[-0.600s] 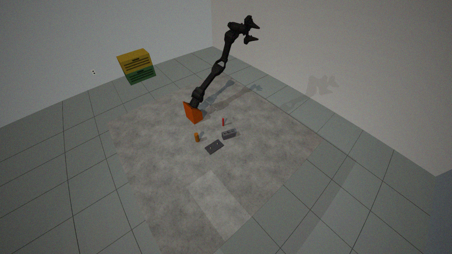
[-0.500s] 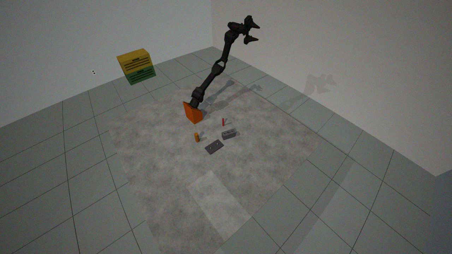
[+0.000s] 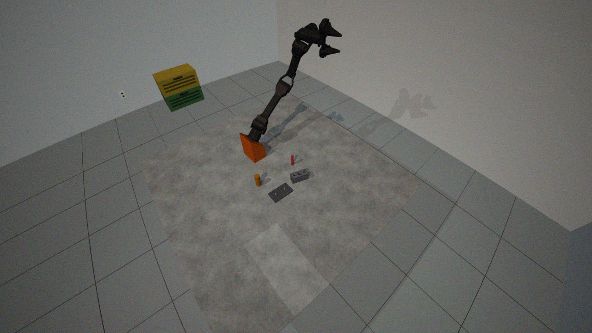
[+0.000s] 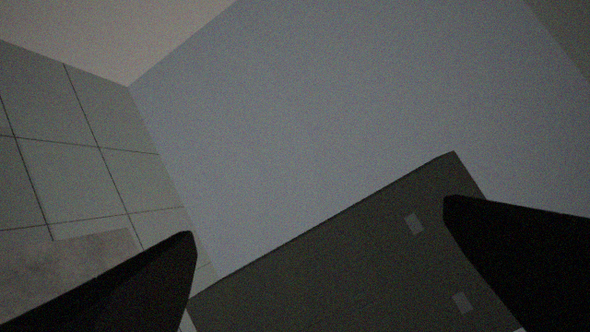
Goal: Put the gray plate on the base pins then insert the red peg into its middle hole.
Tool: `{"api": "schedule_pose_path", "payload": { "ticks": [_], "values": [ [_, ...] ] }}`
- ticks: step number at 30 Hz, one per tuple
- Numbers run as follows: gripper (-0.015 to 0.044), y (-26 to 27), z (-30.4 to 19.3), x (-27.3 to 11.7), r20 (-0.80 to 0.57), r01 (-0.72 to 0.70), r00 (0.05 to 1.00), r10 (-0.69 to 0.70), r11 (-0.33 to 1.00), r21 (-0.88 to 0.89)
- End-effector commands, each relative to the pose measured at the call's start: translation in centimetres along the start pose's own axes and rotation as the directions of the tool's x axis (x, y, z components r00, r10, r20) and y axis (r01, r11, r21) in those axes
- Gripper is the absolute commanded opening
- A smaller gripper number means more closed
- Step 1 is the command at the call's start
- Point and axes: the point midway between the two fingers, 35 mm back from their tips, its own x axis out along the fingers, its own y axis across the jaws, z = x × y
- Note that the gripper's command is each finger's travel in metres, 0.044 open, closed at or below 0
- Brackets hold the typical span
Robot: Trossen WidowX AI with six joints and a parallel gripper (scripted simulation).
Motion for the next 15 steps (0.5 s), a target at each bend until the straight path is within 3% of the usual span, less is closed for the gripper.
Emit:
{"api": "schedule_pose_path", "payload": {
  "ticks": [1,15],
  "values": [
    [0.044,-2.6,-4.5,1.9,-0.018,0.003,1.0,-0.001,0.996,0.084],
    [0.044,-5.0,-14.7,5.1,-0.123,0.04,0.992,-0.022,0.988,0.152]
  ]
}}
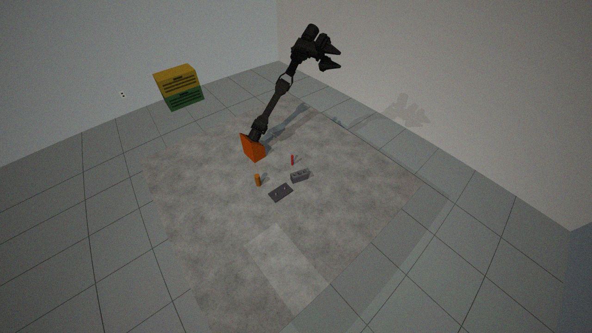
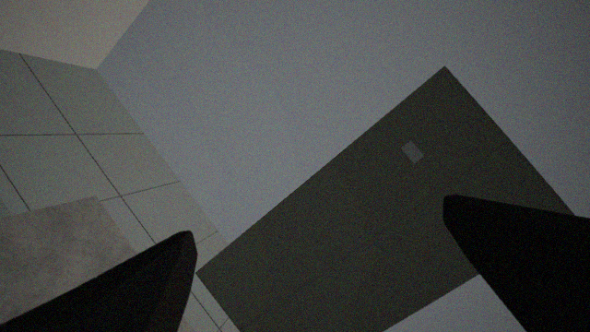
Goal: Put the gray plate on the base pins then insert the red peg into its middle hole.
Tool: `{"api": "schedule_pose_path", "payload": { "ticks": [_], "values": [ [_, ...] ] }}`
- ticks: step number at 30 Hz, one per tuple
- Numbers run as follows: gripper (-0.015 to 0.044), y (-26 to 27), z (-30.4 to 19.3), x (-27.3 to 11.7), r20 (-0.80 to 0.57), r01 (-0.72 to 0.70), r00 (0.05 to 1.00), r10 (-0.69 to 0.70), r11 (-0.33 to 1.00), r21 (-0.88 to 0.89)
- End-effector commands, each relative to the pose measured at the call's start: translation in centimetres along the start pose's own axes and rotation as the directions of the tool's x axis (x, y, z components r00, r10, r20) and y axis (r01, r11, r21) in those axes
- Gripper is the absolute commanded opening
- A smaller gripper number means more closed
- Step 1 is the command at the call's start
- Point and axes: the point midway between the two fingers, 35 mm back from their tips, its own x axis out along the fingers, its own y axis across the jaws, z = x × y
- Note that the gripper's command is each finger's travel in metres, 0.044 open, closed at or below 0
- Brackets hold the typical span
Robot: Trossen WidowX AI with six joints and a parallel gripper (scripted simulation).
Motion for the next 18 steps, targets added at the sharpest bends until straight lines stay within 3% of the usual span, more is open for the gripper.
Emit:
{"api": "schedule_pose_path", "payload": {
  "ticks": [1,11,18],
  "values": [
    [0.044,-0.9,-2.5,1.1,-0.021,0.014,1.0,-0.014,1.0,-0.015],
    [0.044,0.0,-14.4,6.2,-0.24,-0.089,0.966,0.095,0.995,0.037],
    [0.044,5.2,-25.5,9.0,-0.452,-0.284,0.841,0.296,0.954,0.097]
  ]
}}
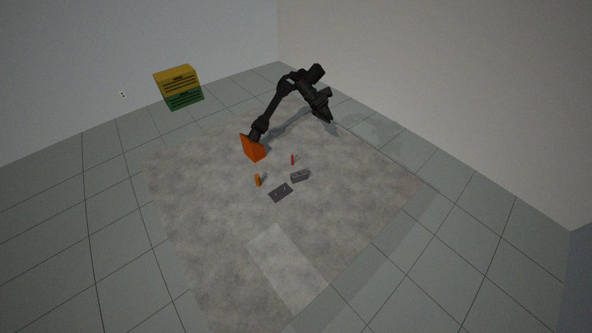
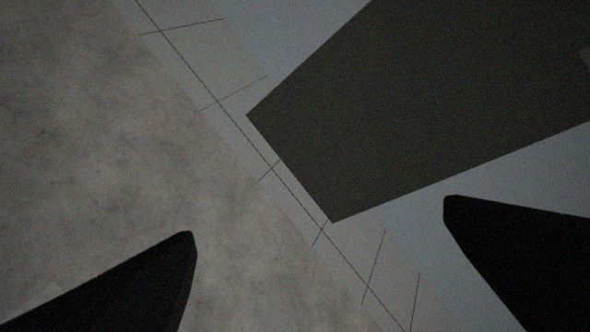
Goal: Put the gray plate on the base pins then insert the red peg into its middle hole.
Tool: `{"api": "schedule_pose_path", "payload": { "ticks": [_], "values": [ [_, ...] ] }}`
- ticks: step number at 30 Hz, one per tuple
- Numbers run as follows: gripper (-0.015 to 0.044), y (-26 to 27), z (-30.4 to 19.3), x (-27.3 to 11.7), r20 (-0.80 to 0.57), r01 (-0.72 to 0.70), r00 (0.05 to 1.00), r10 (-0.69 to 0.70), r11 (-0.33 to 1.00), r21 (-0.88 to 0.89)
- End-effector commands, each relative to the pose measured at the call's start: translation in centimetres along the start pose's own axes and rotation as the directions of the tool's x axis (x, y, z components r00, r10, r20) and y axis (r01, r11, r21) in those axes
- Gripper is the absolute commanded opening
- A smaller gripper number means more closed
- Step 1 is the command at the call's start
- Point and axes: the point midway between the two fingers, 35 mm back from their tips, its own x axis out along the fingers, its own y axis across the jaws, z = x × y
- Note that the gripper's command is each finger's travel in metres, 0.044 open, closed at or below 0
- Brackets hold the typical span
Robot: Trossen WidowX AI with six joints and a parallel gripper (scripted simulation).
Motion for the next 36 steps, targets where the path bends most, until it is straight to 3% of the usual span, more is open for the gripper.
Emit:
{"api": "schedule_pose_path", "payload": {
  "ticks": [1,8,16,36],
  "values": [
    [0.044,2.5,-4.3,3.2,-0.116,-0.112,0.987,0.11,0.994,-0.009],
    [0.044,10.1,-12.5,7.7,-0.334,-0.429,0.853,0.401,0.903,-0.008],
    [0.044,19.2,-20.4,7.3,-0.477,-0.769,0.541,0.692,0.638,0.053],
    [0.044,25.1,-23.6,11.2,-0.476,-0.776,0.533,0.699,0.629,0.055]
  ]
}}
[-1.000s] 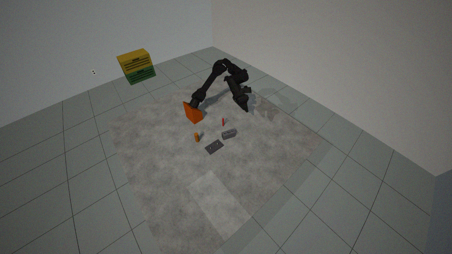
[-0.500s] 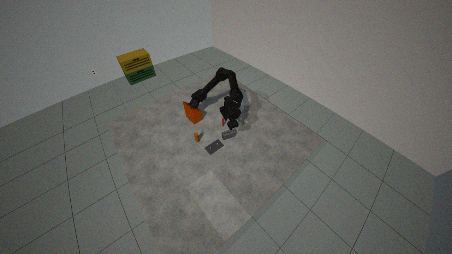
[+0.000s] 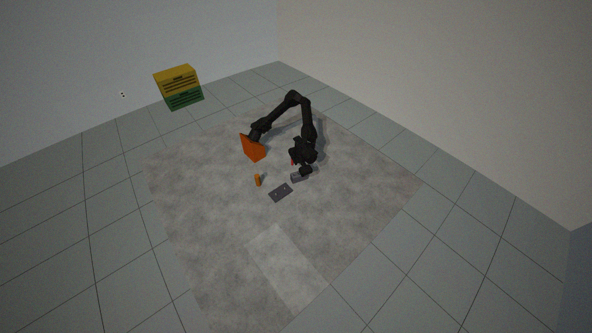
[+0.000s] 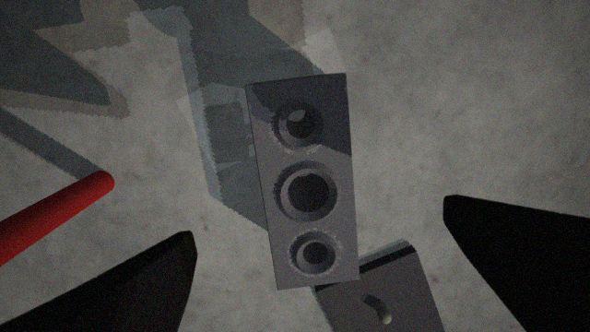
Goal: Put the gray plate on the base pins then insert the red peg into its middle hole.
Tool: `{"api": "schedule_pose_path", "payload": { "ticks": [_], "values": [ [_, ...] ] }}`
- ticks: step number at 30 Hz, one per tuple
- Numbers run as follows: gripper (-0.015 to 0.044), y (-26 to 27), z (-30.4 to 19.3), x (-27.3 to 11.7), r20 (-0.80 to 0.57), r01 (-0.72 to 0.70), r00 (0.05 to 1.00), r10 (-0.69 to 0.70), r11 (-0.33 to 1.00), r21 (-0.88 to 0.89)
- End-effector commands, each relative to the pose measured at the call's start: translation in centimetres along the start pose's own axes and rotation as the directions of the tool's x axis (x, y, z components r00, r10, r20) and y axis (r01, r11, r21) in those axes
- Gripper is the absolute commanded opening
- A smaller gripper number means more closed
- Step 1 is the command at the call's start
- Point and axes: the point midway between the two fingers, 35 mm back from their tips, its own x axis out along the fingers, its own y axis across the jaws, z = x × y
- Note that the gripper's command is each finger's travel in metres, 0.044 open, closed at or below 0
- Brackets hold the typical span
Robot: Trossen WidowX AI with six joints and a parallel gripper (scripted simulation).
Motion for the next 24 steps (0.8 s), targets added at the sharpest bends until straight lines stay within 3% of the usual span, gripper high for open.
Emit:
{"api": "schedule_pose_path", "payload": {
  "ticks": [1,24],
  "values": [
    [0.044,0.1,0.2,1.0,0.008,0.002,1.0,-0.002,1.0,0.004],
    [0.044,0.0,0.2,4.4,0.008,0.002,1.0,-0.002,1.0,0.004]
  ]
}}
